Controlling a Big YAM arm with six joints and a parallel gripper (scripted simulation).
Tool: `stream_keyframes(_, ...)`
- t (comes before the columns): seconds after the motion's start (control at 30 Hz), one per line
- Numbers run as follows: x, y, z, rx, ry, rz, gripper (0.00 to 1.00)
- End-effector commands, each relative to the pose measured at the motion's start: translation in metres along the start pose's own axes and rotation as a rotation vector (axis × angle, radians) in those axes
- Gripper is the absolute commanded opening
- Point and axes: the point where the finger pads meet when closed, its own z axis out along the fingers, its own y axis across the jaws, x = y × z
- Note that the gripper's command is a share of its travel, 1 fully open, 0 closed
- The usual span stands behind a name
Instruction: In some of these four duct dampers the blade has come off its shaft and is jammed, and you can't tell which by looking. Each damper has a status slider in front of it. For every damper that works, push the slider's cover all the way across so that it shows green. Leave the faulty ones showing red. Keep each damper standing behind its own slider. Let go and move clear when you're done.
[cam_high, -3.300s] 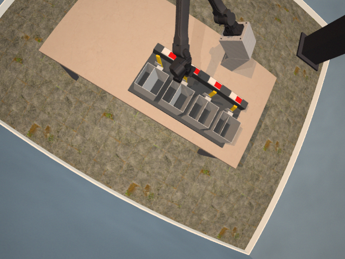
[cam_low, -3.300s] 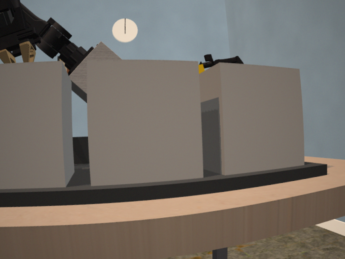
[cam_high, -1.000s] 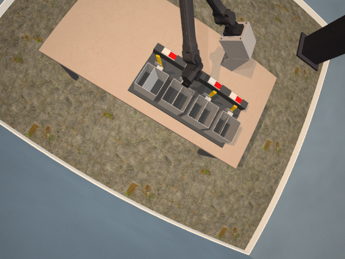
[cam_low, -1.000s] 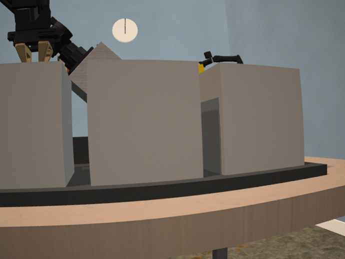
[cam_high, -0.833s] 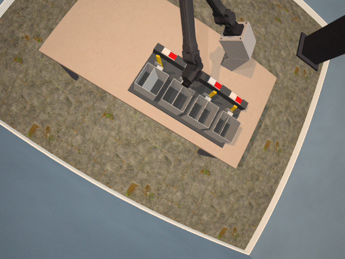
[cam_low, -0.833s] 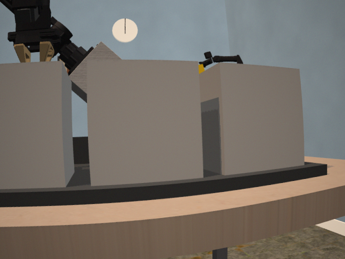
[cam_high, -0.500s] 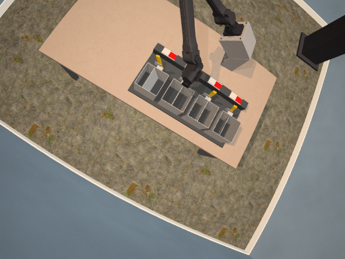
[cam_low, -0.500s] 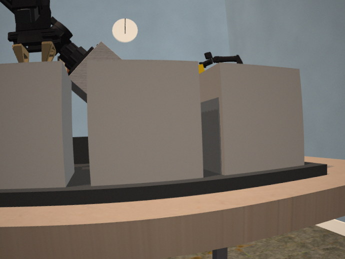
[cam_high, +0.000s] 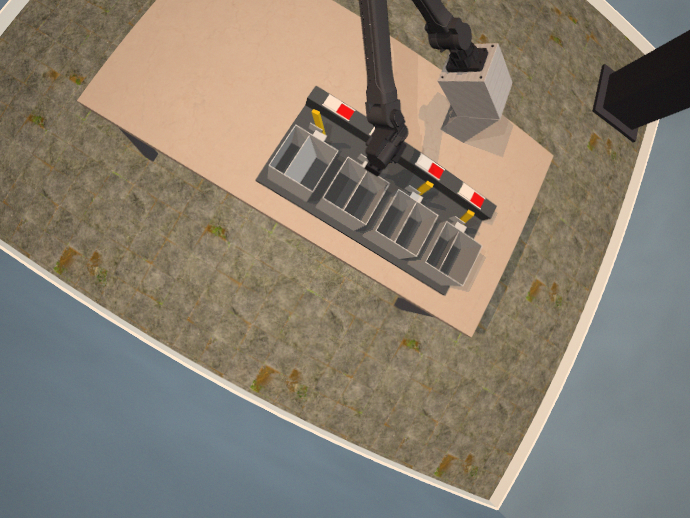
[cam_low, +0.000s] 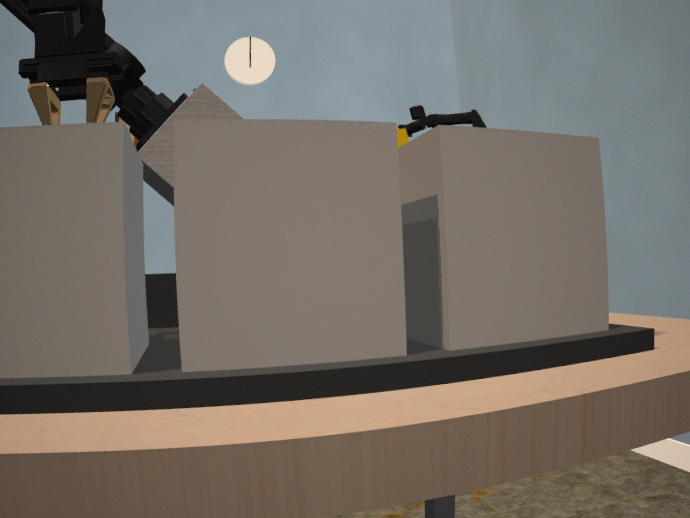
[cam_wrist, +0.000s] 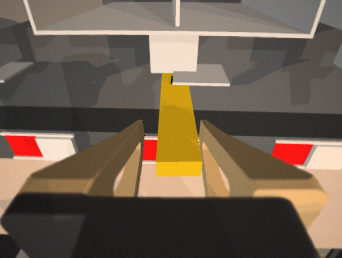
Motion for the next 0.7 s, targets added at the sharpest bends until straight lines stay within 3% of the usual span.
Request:
stream_keyframes(0.0, -0.014, -0.005, -0.016, 0.002, -0.033, 0.022, 0.36)
stream_keyframes(0.5, -0.017, -0.006, -0.065, -0.001, -0.039, 0.029, 0.36)
stream_keyframes(0.57, -0.017, -0.006, -0.065, -0.001, -0.039, 0.029, 0.36)
stream_keyframes(0.6, -0.008, -0.006, -0.054, 0.002, -0.001, 0.025, 0.36)
stream_keyframes(0.67, -0.015, -0.005, -0.072, -0.002, -0.035, 0.026, 0.36)
